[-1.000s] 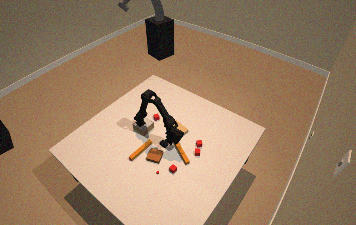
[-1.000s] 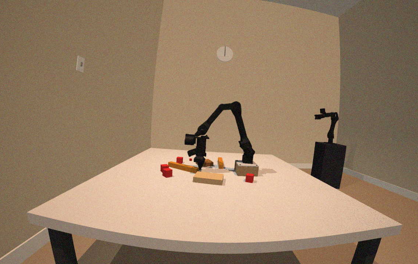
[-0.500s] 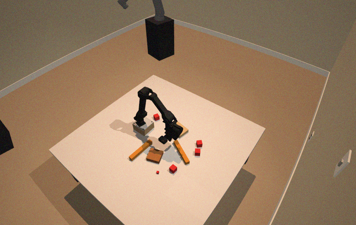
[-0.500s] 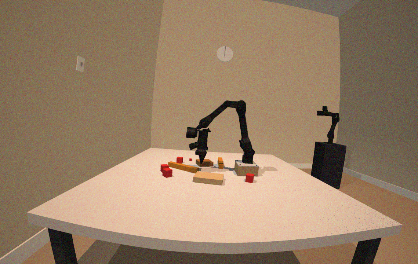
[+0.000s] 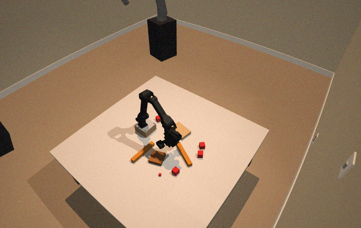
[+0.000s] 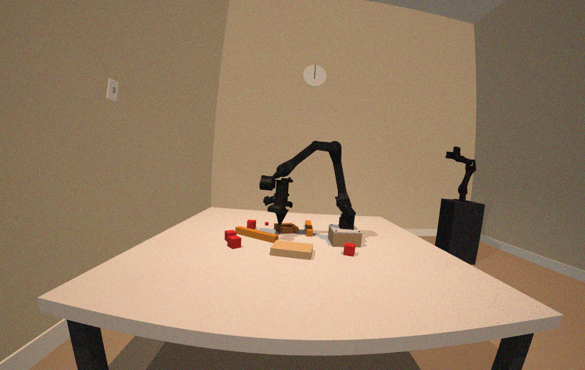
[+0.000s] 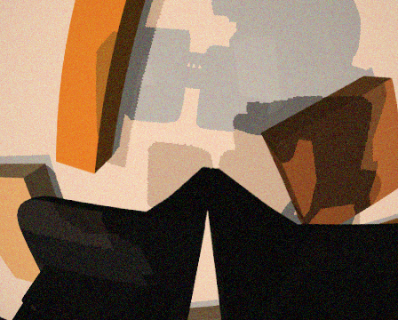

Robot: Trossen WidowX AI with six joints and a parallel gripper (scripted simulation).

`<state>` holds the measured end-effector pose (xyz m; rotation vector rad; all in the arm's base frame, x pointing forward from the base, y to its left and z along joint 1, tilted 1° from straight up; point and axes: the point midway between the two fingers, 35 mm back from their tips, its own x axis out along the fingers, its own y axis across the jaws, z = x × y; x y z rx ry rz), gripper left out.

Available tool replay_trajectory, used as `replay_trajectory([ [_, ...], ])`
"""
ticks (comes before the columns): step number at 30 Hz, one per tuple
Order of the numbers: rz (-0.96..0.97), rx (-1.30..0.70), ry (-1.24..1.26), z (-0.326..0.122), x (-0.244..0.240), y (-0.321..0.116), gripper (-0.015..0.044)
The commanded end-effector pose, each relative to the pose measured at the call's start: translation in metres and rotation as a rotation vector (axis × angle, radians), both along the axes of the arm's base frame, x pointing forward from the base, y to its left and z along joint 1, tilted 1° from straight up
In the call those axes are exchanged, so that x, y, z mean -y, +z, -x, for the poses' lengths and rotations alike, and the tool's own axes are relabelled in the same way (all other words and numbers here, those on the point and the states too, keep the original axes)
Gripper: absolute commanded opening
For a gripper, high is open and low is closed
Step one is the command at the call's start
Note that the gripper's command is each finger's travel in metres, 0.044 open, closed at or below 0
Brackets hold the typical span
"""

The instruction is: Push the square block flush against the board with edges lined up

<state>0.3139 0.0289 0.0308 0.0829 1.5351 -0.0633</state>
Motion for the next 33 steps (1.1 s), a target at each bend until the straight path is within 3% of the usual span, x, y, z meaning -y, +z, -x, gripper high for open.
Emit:
replay_trajectory([
  [1, -0.005, -0.005, -0.168, -0.010, 0.033, 0.001, 0.0000],
  [24, -0.017, -0.017, -0.873, -0.005, 0.190, 0.001, 0.0000],
  [33, -0.018, -0.018, -0.917, -0.003, 0.200, -0.003, 0.0000],
])
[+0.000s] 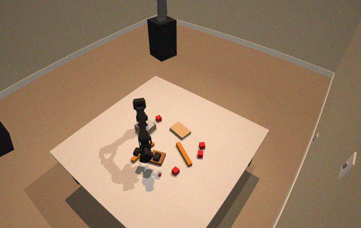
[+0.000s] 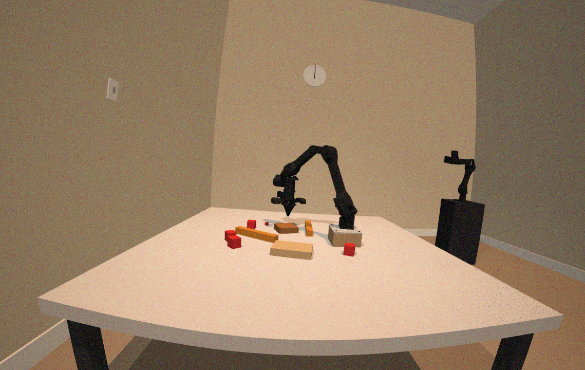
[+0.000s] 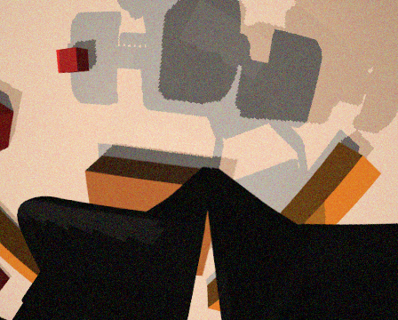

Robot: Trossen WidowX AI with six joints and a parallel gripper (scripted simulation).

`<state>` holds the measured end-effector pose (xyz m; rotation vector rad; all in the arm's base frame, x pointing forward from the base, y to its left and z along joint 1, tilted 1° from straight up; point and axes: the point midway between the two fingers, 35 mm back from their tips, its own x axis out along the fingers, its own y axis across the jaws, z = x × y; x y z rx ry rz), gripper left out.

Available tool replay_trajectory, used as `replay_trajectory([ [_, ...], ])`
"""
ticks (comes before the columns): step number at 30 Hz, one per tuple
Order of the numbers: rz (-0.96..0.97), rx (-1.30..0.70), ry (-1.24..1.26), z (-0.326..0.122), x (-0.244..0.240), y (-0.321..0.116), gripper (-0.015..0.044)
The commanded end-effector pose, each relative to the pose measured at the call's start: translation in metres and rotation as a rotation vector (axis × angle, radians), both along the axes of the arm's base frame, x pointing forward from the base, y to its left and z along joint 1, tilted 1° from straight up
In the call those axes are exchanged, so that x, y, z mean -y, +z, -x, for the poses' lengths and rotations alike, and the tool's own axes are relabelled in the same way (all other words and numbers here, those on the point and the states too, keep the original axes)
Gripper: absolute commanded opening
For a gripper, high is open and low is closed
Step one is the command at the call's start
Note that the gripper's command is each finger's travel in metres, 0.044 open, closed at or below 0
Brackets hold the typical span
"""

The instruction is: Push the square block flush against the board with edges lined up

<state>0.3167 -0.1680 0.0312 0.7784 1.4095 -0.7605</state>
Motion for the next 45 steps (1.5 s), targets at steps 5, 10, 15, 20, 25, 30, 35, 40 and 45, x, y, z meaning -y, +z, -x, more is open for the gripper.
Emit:
replay_trajectory([
  [5, -0.002, -0.001, -0.021, -0.001, 0.003, -0.055, 0.0000],
  [10, -0.002, -0.001, -0.021, -0.001, 0.003, -0.055, 0.0000],
  [15, -0.003, -0.001, -0.021, 0.001, -0.001, -0.055, 0.0000],
  [20, -0.003, -0.001, -0.021, 0.004, -0.008, -0.055, 0.0000],
  [25, -0.004, -0.002, -0.021, 0.008, -0.016, -0.055, 0.0000],
  [30, -0.004, -0.002, -0.021, 0.012, -0.023, -0.055, 0.0000],
  [35, -0.005, -0.002, -0.021, 0.016, -0.030, -0.055, 0.0000],
  [40, -0.005, -0.003, -0.021, 0.020, -0.038, -0.055, 0.0000],
  [45, -0.006, -0.003, -0.021, 0.023, -0.045, -0.055, 0.0000],
])
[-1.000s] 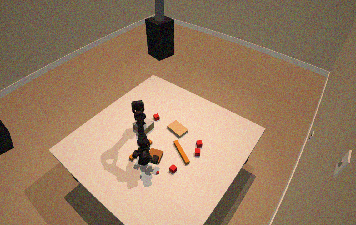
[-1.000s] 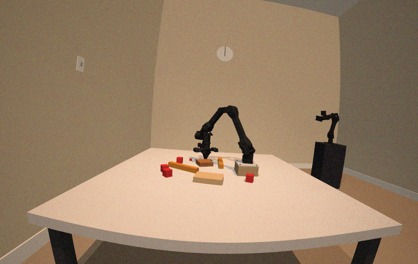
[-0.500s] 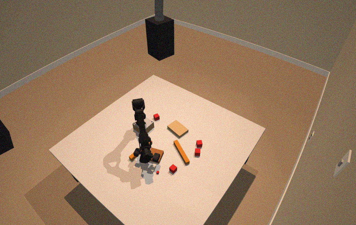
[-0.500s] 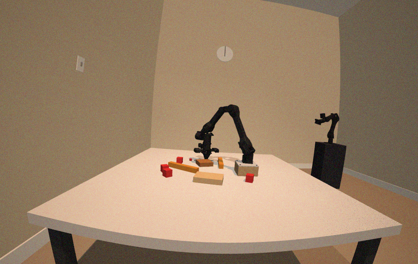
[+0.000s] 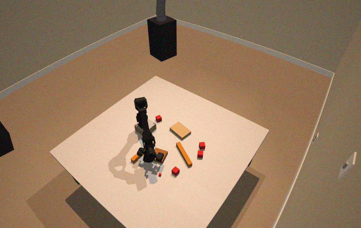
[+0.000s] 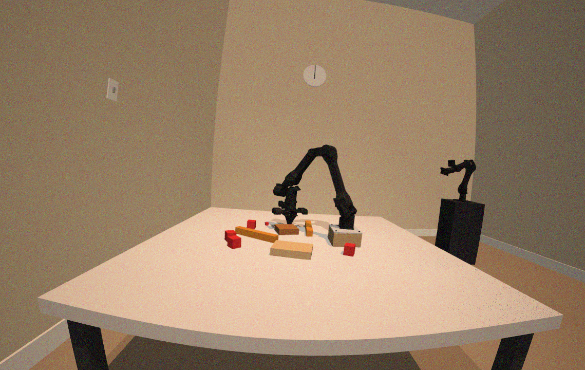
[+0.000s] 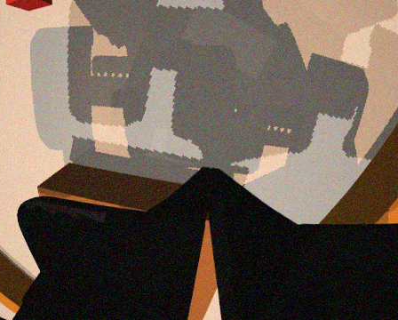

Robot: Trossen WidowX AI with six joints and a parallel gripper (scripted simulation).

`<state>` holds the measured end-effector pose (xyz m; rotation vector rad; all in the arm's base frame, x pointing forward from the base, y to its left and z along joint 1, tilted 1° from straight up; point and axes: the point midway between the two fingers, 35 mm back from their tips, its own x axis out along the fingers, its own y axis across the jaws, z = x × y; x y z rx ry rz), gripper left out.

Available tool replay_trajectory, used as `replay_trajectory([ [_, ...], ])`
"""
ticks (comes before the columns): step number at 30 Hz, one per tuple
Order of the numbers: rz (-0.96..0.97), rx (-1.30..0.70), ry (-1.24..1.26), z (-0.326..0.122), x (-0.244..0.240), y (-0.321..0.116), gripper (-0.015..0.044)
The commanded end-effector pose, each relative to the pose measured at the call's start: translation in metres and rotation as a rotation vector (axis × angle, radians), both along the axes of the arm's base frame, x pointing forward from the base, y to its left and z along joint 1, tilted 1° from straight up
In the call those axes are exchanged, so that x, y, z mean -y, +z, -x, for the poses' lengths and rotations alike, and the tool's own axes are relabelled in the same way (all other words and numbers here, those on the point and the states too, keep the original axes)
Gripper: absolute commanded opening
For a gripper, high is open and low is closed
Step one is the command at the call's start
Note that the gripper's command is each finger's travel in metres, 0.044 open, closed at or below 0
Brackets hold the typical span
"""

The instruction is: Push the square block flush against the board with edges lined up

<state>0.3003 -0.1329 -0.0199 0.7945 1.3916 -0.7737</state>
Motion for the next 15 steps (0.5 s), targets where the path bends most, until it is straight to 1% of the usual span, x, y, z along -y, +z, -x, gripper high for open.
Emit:
replay_trajectory([
  [1, -0.010, -0.014, 0.000, 0.007, -0.012, -0.004, 0.0000],
  [15, -0.012, -0.014, 0.000, 0.017, -0.033, -0.004, 0.0000],
])
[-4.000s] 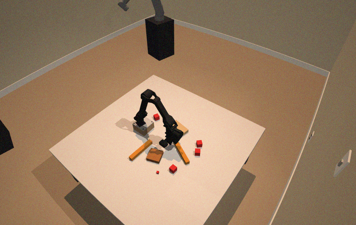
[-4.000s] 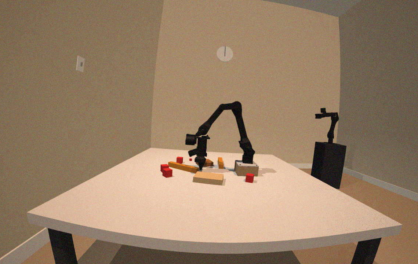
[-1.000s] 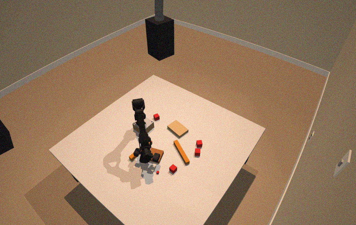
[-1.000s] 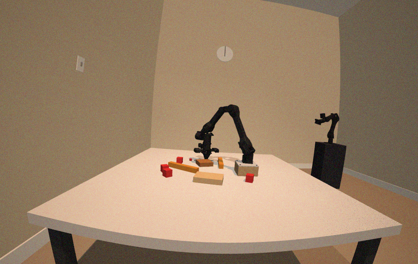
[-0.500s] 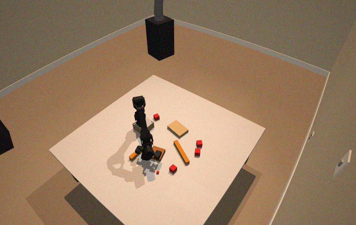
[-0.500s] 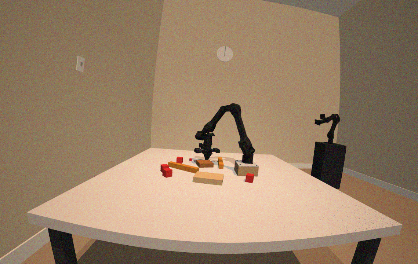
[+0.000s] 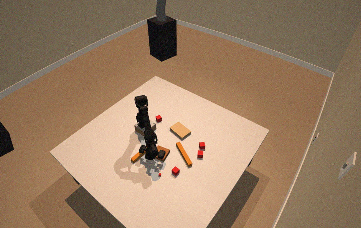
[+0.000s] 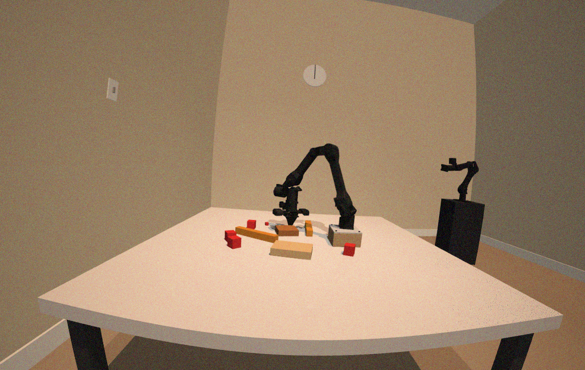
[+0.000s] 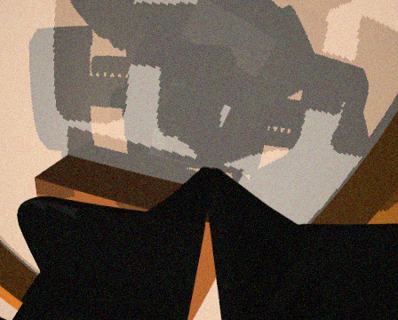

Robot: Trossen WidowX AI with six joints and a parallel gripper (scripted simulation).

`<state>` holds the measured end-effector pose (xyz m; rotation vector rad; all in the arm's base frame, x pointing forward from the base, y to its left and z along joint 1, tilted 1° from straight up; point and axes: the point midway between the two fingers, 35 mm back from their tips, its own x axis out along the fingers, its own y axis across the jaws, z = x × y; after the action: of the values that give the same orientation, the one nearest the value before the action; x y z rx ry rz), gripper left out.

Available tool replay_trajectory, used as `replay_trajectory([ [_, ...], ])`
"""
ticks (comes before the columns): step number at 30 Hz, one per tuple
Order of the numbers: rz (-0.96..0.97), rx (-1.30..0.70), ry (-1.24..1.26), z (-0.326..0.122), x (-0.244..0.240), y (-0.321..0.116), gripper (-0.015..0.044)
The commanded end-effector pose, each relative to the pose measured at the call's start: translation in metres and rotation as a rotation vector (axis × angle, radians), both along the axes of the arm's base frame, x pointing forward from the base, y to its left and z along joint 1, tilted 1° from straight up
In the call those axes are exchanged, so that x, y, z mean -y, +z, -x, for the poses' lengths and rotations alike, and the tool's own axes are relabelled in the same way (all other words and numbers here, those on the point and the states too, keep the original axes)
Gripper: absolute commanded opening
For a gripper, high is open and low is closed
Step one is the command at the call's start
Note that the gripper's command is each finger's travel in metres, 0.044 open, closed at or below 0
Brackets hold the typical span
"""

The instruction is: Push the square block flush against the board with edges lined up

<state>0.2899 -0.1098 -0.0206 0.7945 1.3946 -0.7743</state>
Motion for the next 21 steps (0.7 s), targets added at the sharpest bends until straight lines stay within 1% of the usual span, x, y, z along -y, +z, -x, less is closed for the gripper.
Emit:
replay_trajectory([
  [1, -0.011, -0.012, 0.000, 0.007, -0.012, -0.003, 0.0000],
  [21, -0.013, -0.012, 0.000, 0.016, -0.040, -0.004, 0.0000],
])
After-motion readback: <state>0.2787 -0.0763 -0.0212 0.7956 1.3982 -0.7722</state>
